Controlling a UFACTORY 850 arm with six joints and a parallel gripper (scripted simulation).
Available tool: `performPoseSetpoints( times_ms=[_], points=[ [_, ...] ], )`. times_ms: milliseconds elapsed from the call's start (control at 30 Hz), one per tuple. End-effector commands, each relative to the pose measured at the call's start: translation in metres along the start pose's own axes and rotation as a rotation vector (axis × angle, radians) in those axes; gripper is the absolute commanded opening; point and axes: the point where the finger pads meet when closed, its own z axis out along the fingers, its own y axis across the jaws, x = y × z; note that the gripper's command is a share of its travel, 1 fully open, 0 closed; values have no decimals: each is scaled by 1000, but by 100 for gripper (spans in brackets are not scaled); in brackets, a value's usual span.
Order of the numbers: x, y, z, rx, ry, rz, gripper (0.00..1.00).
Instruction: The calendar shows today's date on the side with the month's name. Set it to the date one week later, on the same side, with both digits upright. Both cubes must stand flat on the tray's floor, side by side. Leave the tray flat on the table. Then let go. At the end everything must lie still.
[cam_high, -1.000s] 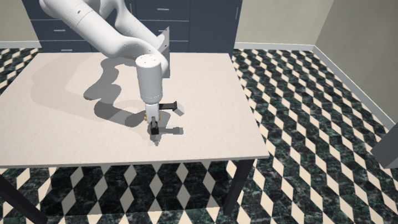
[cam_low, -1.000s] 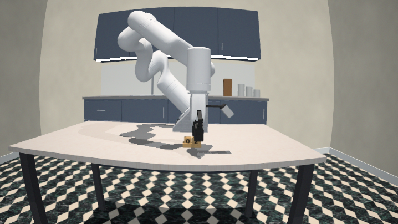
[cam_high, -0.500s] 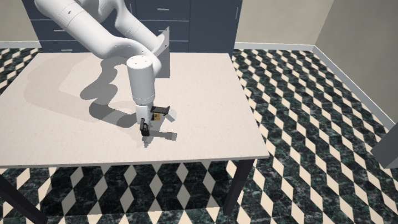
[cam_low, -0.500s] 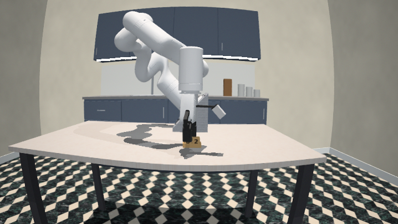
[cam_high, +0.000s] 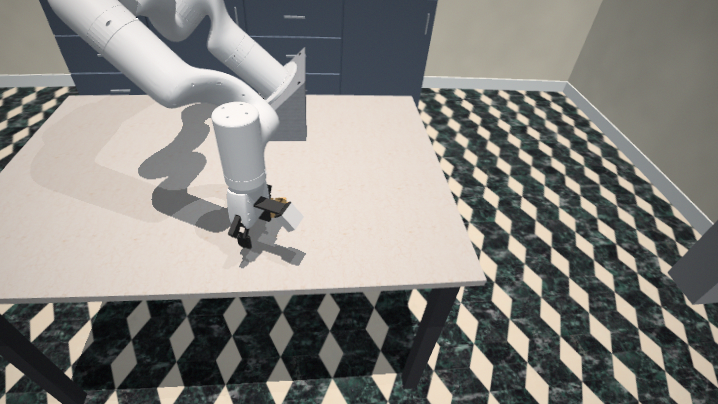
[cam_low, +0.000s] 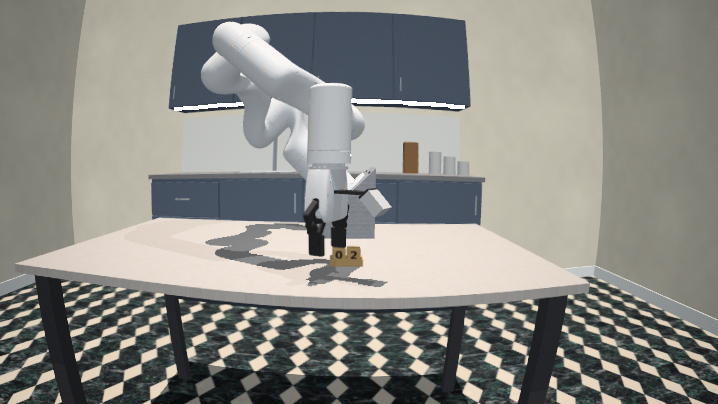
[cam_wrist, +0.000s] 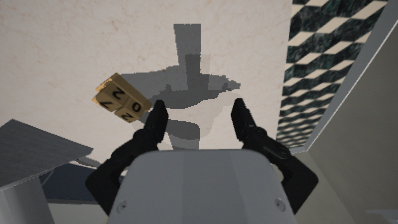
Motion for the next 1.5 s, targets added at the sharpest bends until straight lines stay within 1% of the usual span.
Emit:
performPoseSetpoints(
  times_ms=[0,33,100,233,500,700,1467],
  points=[
    [-2,3,-1,-6,2,94,100],
    [-13,12,-1,-6,2,94,100],
    [-19,17,-1,-6,2,94,100],
    [-19,17,1,-6,2,94,100],
    [-19,17,22,-6,2,94,100],
    [-19,17,28,-6,2,94,100],
    [-19,17,29,-6,2,94,100]
  ],
)
